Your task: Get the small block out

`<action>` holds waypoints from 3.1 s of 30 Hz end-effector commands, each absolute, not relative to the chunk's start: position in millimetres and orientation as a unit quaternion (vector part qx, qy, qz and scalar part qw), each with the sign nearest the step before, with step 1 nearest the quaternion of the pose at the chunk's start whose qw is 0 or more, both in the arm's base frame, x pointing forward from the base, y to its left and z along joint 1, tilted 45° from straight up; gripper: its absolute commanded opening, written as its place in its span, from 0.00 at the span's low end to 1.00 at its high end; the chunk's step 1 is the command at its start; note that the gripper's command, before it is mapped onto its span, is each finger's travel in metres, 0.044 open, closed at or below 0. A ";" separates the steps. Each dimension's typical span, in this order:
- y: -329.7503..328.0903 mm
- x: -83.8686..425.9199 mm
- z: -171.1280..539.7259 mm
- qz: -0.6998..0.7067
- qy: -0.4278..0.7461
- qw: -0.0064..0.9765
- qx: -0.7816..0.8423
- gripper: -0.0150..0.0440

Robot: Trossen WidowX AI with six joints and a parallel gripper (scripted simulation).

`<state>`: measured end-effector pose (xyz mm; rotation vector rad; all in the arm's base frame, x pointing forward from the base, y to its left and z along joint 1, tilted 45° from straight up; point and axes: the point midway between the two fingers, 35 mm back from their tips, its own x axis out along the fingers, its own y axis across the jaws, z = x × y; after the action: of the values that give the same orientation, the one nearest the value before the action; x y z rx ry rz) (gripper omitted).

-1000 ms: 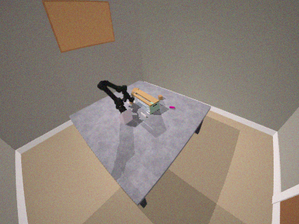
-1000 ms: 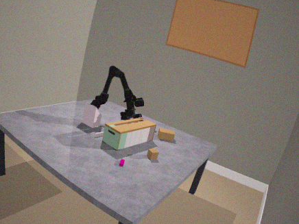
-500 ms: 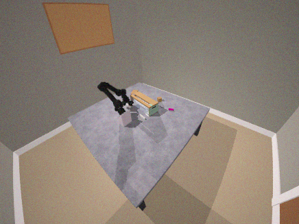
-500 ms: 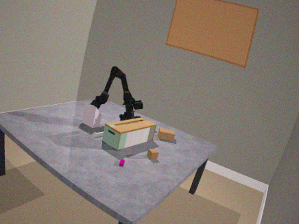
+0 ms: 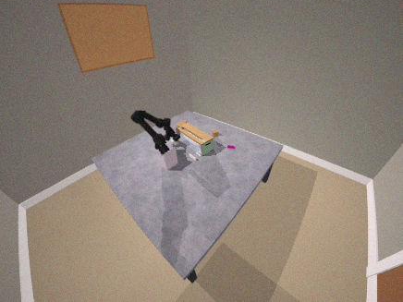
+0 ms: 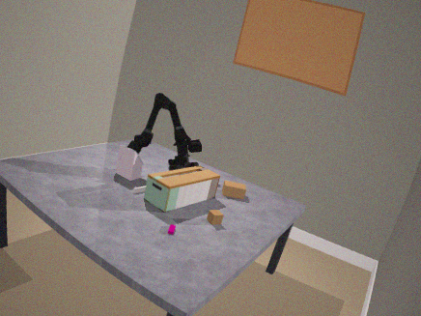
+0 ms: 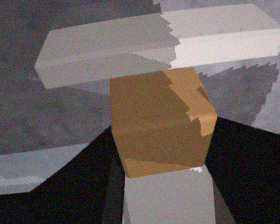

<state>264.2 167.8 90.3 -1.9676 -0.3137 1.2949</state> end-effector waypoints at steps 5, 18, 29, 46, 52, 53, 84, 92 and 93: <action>139.0 261.5 123.0 0.501 -0.127 0.372 -0.771 0.25; 127.0 259.4 122.7 0.525 -0.037 0.497 -0.690 0.25; 115.2 257.2 119.7 0.530 0.083 0.635 -0.556 0.25; 98.3 252.7 117.1 0.483 0.263 0.782 -0.294 0.25; 92.7 250.9 116.8 0.451 0.321 0.811 -0.191 0.25; 91.7 250.6 116.8 0.445 0.330 0.814 -0.173 0.25; 65.1 240.8 119.9 0.182 0.530 0.740 0.373 0.25; 58.7 238.4 121.9 0.099 0.549 0.663 0.499 0.25; 58.0 238.1 122.2 0.089 0.551 0.652 0.513 0.25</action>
<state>239.1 60.0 120.8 1.0406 1.2211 0.2695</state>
